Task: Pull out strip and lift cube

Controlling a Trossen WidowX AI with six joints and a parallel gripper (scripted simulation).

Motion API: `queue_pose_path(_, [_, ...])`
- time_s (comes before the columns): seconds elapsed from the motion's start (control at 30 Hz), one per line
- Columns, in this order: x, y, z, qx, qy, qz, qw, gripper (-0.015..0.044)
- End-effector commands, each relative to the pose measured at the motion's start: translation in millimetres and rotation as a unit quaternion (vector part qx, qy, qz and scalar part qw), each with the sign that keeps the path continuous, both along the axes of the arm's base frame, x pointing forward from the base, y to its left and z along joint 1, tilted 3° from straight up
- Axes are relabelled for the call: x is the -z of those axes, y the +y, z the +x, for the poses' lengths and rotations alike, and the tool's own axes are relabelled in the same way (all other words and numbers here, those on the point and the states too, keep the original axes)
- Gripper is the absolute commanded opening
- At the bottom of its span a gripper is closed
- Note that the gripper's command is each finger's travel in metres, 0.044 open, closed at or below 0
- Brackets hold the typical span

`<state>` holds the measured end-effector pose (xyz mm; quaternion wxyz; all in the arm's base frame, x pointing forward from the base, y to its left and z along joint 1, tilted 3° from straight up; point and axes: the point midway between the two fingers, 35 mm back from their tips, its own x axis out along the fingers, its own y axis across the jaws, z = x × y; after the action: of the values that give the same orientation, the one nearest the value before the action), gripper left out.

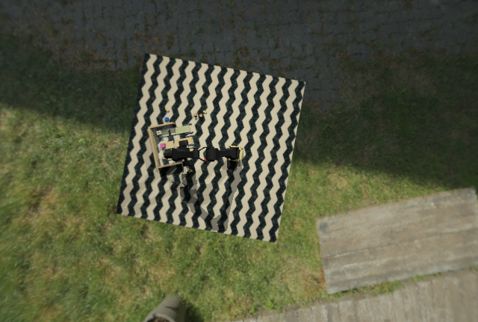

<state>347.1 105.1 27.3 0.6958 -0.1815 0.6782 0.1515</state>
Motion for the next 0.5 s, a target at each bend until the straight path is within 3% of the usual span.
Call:
queue_pose_path(0.0, [7, 0, -1, -0.003, 0.003, 0.001, 1.000, 0.0000])
queue_pose_path(0.47, [30, 0, -1, -0.003, 0.003, 0.001, 1.000, 0.0000])
